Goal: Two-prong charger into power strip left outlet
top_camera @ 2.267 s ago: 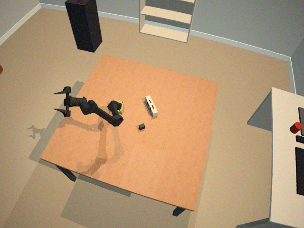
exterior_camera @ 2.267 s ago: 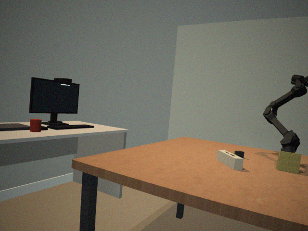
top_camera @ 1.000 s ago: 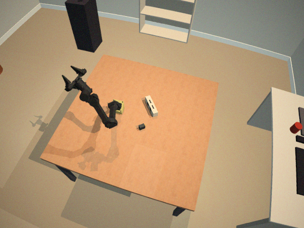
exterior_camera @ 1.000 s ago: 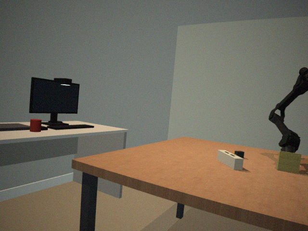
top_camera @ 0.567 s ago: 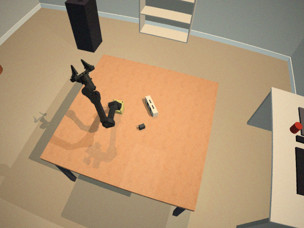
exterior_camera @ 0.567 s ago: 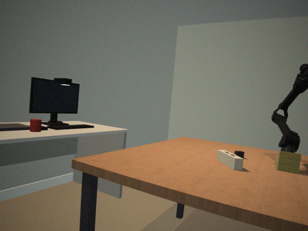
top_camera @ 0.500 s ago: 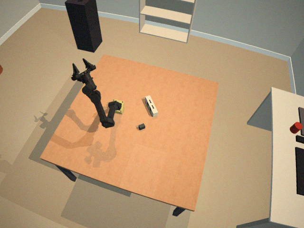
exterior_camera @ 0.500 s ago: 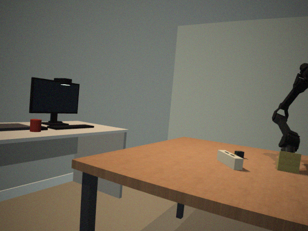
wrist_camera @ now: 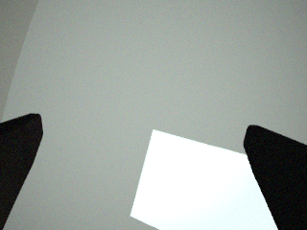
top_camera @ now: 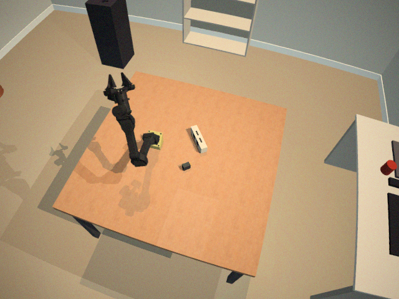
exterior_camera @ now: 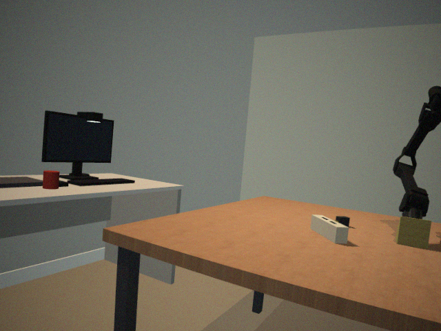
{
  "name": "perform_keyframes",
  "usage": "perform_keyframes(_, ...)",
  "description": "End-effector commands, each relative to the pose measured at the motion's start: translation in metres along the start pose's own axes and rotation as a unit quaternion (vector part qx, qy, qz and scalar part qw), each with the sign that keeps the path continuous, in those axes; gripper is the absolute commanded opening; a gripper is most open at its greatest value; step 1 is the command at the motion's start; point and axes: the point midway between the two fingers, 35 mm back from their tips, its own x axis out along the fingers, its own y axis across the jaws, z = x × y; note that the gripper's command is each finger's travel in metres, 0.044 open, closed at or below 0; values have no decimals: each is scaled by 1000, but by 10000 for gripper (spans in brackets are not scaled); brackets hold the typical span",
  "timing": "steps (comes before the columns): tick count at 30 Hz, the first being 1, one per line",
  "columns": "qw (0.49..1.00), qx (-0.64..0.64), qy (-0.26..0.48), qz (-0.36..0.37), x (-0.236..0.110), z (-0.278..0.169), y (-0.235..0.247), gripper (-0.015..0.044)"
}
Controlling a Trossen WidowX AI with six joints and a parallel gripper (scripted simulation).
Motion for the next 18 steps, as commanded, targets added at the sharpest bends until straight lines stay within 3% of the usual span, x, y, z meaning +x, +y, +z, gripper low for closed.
perform_keyframes(1,999,21,22,36,6,-13,23,440)
perform_keyframes(18,971,101,142,163,-4,-80,107,440)
